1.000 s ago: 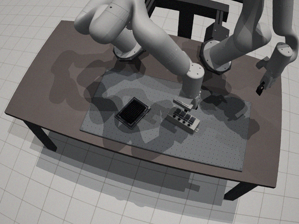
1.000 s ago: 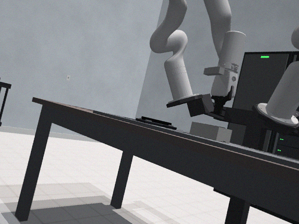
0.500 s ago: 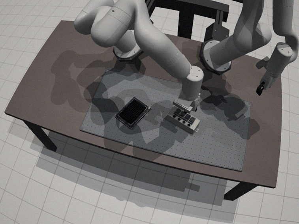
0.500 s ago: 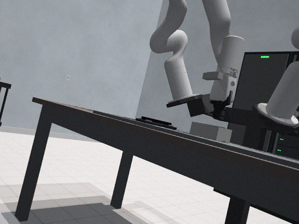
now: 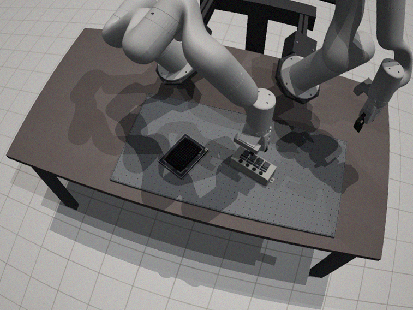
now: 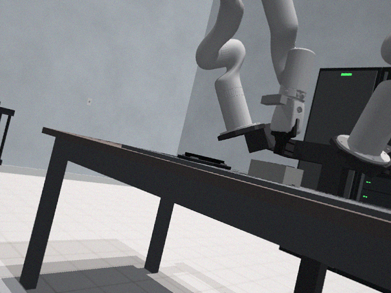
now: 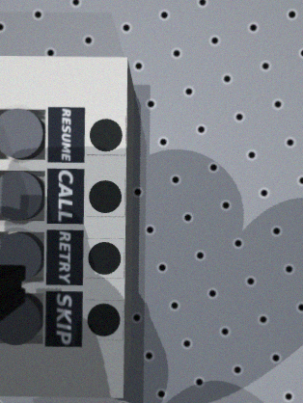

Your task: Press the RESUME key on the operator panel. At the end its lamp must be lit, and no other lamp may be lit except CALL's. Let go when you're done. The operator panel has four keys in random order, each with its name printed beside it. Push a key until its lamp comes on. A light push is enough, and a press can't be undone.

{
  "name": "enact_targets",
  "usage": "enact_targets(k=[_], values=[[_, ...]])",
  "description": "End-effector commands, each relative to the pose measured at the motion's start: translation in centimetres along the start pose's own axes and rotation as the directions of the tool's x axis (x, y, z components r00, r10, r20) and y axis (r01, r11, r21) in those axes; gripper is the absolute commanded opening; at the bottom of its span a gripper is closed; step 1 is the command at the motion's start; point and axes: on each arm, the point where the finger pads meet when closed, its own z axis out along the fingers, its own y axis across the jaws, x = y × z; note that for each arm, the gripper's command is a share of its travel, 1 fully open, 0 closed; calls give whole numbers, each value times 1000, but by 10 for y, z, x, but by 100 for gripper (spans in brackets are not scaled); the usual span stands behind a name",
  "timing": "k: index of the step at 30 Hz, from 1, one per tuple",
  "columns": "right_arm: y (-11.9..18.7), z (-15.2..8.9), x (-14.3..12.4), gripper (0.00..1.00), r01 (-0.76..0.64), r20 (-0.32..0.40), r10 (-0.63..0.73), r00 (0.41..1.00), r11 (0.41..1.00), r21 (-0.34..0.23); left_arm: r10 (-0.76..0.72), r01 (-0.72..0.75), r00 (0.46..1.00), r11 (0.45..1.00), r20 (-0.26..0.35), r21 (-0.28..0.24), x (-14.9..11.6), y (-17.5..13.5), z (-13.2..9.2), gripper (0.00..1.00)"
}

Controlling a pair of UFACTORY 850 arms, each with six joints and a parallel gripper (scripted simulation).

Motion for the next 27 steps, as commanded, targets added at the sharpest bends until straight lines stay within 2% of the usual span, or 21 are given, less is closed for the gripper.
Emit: enact_targets(k=[1, 27], values=[[6, -1, 0, 0, -1, -1, 1, 1000, 1000, 2, 0, 0, 1000, 1000, 1, 0, -1, 0, 0, 100], [12, -1, 0, 0, -1, -1, 1, 1000, 1000, 2, 0, 0, 1000, 1000, 1, 0, -1, 0, 0, 100]])
